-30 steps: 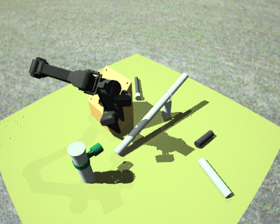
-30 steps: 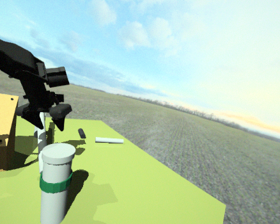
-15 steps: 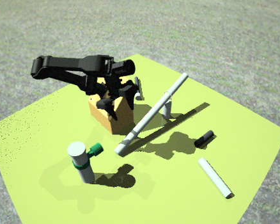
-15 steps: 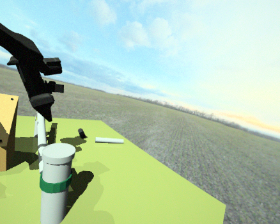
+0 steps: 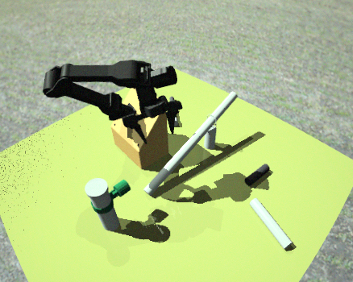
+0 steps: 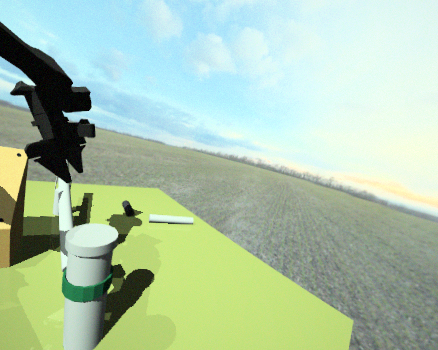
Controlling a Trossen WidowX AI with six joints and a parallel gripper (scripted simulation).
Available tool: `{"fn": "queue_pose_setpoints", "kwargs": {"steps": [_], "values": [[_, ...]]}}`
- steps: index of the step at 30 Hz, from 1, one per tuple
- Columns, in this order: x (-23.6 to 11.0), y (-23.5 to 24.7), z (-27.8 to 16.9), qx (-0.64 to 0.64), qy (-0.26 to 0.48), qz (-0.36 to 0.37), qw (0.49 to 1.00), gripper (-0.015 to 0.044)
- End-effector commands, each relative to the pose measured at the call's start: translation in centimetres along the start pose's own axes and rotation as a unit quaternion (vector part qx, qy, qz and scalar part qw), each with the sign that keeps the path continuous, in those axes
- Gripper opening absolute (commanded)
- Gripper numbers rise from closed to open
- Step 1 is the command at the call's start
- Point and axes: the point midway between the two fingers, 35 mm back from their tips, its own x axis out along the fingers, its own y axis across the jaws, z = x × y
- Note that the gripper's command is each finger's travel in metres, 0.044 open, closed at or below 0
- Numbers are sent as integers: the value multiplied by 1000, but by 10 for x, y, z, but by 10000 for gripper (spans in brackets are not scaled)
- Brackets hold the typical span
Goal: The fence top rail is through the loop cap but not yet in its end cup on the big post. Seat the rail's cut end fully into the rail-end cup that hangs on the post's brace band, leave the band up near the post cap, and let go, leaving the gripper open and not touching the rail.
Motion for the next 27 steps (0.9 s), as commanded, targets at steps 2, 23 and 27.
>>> {"fn": "queue_pose_setpoints", "kwargs": {"steps": [2, 23, 27], "values": [[17, 11, -6, 138, 56, -16, 989, 440], [78, 44, -39, 548, 182, -156, 802, 440], [102, 42, -52, 548, 181, -156, 802, 440]]}}
